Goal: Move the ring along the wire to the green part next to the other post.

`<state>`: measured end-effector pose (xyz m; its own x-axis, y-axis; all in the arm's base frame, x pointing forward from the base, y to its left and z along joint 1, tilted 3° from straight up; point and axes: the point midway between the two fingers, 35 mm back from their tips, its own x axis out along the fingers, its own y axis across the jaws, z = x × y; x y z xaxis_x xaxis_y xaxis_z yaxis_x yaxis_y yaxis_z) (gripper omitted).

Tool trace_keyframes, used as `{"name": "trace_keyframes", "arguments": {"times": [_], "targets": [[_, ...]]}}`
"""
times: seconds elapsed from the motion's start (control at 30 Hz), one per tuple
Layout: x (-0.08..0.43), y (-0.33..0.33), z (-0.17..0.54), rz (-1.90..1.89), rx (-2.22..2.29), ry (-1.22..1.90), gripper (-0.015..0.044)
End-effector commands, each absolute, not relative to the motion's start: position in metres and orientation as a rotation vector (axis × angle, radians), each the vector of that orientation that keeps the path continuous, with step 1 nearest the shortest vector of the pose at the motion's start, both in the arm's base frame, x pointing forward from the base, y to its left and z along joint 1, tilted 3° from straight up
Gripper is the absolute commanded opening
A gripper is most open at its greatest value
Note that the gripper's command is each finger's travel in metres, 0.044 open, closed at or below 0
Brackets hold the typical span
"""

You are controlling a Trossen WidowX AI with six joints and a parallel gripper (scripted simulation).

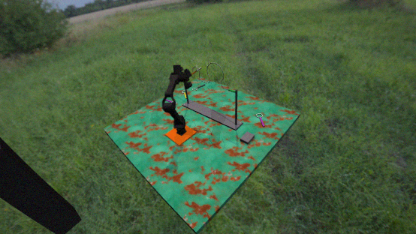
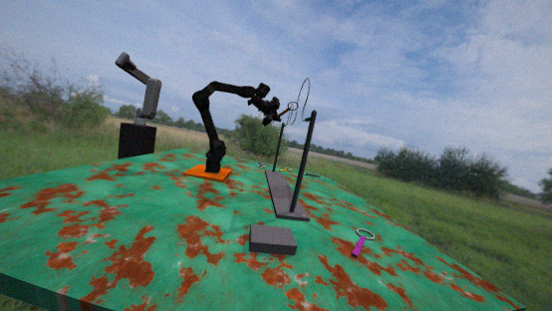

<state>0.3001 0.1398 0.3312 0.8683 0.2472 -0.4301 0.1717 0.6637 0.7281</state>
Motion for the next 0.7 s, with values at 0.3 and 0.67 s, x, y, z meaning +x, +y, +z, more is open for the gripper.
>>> {"name": "trace_keyframes", "arguments": {"times": [0.3, 0.67], "targets": [[0.299, 0.123, 0.316, -0.038, 0.543, 0.543, -0.015], [0.297, 0.106, 0.308, -0.107, 0.276, 0.545, -0.015]]}}
